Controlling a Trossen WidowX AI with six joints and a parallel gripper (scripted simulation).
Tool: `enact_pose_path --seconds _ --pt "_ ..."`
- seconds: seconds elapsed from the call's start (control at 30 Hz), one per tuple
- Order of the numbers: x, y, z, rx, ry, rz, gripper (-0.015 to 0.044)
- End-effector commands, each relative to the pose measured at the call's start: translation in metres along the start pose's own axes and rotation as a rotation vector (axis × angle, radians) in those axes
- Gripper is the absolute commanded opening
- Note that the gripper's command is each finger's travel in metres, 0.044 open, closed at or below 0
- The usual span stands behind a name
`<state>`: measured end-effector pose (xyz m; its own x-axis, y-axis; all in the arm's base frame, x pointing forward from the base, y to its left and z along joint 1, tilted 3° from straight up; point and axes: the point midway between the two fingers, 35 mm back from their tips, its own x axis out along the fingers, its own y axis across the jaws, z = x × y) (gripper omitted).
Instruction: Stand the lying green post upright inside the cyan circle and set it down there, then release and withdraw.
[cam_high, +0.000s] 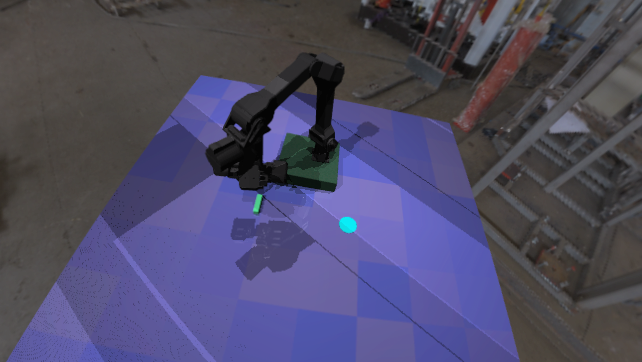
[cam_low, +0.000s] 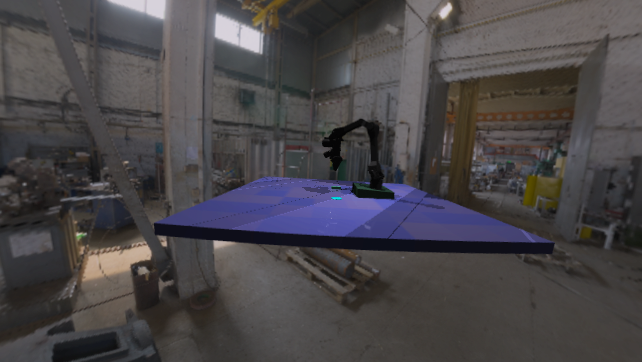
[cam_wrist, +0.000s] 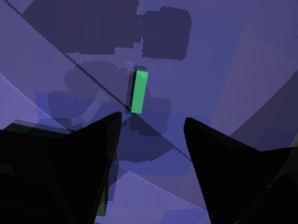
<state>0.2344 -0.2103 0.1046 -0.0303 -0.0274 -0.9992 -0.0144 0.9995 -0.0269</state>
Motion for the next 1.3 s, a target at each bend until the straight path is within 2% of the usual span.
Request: enact_pose_path --seconds 0.0,0.17,0.37,0.47,0.6,0.87,1.27 --pt "0.001 0.006 0.006 0.064 -0.002 0.038 0.0233" --pt "0.003 0.006 0.007 0.064 -0.002 0.038 0.0233" --pt "0.094 0.007 0.01 0.064 -0.002 0.038 0.0233" --pt "0.118 0.011 0.006 0.064 -0.002 0.038 0.0233" --pt "0.119 0.011 0.006 0.064 -0.002 0.038 0.0233" --pt "0.119 0.011 0.006 0.064 -0.002 0.038 0.0023" --pt "0.1 0.008 0.009 0.064 -0.002 0.038 0.0023"
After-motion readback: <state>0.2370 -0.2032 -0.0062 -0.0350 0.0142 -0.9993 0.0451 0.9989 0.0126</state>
